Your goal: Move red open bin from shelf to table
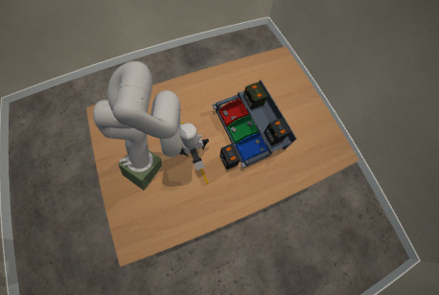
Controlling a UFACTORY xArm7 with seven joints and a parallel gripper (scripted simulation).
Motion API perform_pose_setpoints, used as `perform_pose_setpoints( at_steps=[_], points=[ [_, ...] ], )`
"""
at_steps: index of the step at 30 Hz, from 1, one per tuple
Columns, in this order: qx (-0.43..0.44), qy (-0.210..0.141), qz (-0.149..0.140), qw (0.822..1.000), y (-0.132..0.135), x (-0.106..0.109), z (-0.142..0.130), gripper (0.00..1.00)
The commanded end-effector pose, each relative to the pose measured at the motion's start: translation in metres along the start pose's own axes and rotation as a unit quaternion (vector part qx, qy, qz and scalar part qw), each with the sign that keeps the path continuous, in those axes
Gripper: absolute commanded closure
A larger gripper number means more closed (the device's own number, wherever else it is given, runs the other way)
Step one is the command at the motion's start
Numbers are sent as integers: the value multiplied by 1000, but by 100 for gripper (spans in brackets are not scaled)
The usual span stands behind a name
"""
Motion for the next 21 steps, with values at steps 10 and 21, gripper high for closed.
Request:
perform_pose_setpoints(
  at_steps=[10,21],
  points=[
    [0,-8,28,1000,-1,25,0,0],
    [0,-3,-19,1000,-2,69,-1,0]
  ],
)
Point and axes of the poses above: the point where the finger pads meet when closed, its own x axis back along the fingers, its own y axis across the jaws, z = x × y, the point moved 3 cm from there along x, back along the fingers, and after that the axes turned 1 degree about x, right-handed, at the moved point
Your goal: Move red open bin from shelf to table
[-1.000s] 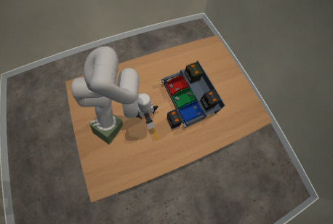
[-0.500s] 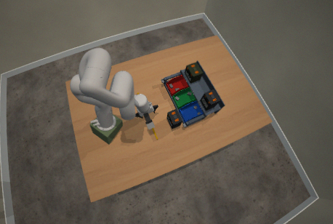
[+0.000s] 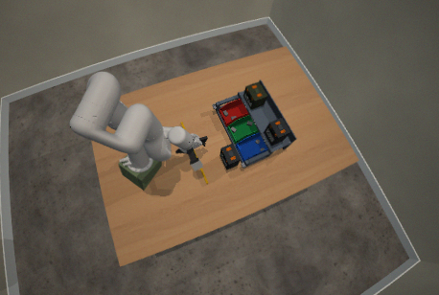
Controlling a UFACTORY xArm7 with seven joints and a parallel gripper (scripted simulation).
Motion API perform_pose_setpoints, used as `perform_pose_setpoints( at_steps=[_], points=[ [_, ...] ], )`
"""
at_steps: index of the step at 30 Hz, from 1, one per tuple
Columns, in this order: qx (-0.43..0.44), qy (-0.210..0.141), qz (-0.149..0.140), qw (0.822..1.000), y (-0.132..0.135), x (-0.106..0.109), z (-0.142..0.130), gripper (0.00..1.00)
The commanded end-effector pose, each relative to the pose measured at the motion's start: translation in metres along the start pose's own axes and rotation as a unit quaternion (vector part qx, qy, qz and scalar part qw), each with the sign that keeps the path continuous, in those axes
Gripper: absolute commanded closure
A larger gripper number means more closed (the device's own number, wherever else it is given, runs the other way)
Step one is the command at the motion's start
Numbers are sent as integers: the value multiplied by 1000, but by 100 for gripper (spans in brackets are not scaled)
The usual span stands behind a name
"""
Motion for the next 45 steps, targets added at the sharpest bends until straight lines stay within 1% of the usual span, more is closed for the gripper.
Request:
perform_pose_setpoints(
  at_steps=[1,5,6,10,22,23,27,39,40,44,45],
  points=[
    [-1,19,-121,993,-4,27,-5,0],
    [-1,19,-121,993,-4,27,-5,0],
    [0,4,-24,1000,-3,11,-1,0],
    [-1,19,-121,993,-11,54,-6,0],
    [-1,19,-121,993,-11,54,-6,0],
    [0,4,-24,1000,-2,11,-1,0],
    [-1,19,-121,993,-10,54,-6,0],
    [-1,19,-121,993,-10,54,-6,0],
    [0,4,-24,1000,-2,11,-1,0],
    [-1,19,-121,993,-10,54,-6,0],
    [-1,19,-121,993,-10,54,-6,0]
  ],
)
Point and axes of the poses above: the point where the finger pads meet when closed, its own x axis back along the fingers, its own y axis across the jaws, z = x × y, the point moved 3 cm from there along x, back along the fingers, and after that the axes turned 1 degree about x, right-handed, at the moved point
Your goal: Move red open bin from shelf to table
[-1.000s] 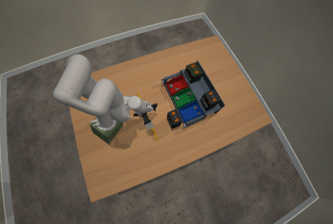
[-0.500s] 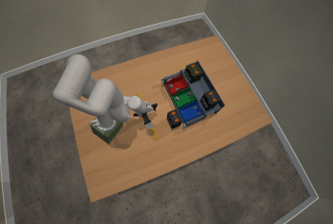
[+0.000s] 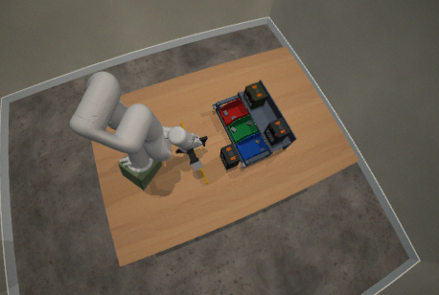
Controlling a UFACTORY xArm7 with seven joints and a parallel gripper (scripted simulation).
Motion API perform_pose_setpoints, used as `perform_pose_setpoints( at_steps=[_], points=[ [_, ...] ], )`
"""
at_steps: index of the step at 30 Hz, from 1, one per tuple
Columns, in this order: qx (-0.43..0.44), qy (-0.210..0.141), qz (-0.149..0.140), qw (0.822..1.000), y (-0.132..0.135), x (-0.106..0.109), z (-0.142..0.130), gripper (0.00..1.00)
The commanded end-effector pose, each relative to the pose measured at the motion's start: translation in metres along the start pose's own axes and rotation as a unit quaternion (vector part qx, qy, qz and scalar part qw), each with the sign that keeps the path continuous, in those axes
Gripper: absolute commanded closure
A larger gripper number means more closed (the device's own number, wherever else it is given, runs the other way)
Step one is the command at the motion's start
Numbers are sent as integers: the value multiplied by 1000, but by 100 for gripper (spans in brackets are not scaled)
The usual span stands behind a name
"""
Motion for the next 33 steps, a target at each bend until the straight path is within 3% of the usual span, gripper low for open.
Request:
perform_pose_setpoints(
  at_steps=[1,11,12,16,28,29,33],
  points=[
    [-1,19,-120,993,-10,54,-6,0],
    [-1,19,-120,993,-10,54,-6,0],
    [0,4,-23,1000,-3,11,-1,0],
    [-1,19,-120,993,-10,54,-6,0],
    [-1,19,-120,993,-10,54,-6,0],
    [0,4,-24,1000,-3,11,-1,0],
    [-1,19,-120,993,-10,54,-6,0]
  ],
)
Point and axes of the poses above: the point where the finger pads meet when closed, its own x axis back along the fingers, its own y axis across the jaws, z = x × y, the point moved 3 cm from there along x, back along the fingers, and after that the axes turned 1 degree about x, right-handed, at the moved point
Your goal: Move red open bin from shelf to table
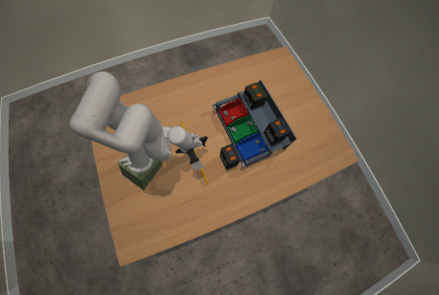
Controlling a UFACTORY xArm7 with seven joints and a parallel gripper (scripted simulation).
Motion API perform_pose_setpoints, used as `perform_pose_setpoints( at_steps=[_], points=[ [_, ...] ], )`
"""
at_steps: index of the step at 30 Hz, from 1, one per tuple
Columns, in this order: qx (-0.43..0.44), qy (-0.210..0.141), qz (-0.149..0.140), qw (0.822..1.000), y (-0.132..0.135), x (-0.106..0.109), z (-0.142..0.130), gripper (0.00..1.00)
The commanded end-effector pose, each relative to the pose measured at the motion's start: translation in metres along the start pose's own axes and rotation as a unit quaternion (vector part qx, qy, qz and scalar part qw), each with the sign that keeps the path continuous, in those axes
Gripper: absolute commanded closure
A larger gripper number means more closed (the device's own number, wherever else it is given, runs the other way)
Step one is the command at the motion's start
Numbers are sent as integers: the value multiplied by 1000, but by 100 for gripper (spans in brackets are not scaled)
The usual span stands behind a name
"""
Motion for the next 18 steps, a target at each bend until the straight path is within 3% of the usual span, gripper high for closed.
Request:
perform_pose_setpoints(
  at_steps=[1,12,13,17,18],
  points=[
    [-1,19,-120,993,-10,54,-6,0],
    [-1,19,-120,993,-10,54,-6,0],
    [0,4,-23,1000,-3,11,-1,0],
    [-1,19,-120,993,-10,54,-6,0],
    [-1,19,-120,993,-10,54,-6,0]
  ],
)
Point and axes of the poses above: the point where the finger pads meet when closed, its own x axis back along the fingers, its own y axis across the jaws, z = x × y, the point moved 3 cm from there along x, back along the fingers, and after that the axes turned 1 degree about x, right-handed, at the moved point
